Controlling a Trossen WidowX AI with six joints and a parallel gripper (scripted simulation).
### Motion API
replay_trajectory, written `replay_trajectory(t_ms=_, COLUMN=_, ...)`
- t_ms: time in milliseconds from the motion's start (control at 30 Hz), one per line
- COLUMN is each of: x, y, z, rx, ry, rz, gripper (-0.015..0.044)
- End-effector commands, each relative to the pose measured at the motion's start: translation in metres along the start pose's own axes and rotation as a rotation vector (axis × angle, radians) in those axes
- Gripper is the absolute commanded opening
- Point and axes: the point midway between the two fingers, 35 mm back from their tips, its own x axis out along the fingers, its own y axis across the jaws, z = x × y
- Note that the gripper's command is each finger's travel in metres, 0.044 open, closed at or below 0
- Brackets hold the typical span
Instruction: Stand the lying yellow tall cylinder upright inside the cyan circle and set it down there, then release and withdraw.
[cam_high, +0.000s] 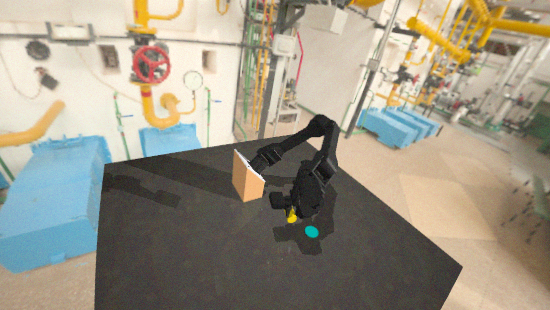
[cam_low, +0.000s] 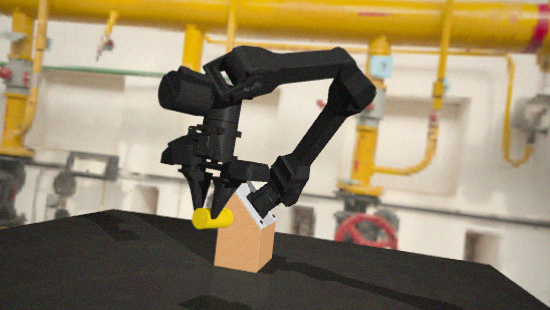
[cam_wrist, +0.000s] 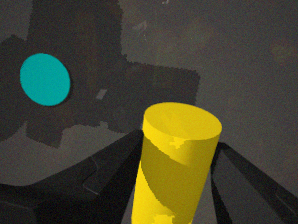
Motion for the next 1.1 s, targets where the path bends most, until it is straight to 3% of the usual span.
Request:
replay_trajectory(t_ms=0, x=-0.004, y=0.014, z=0.001, rx=-0.001, ry=-0.01, rz=0.002, gripper=0.0105)
replay_trajectory(t_ms=1067, x=-0.005, y=0.104, z=-0.014, rx=0.033, ry=0.015, rz=0.035, gripper=0.0105)
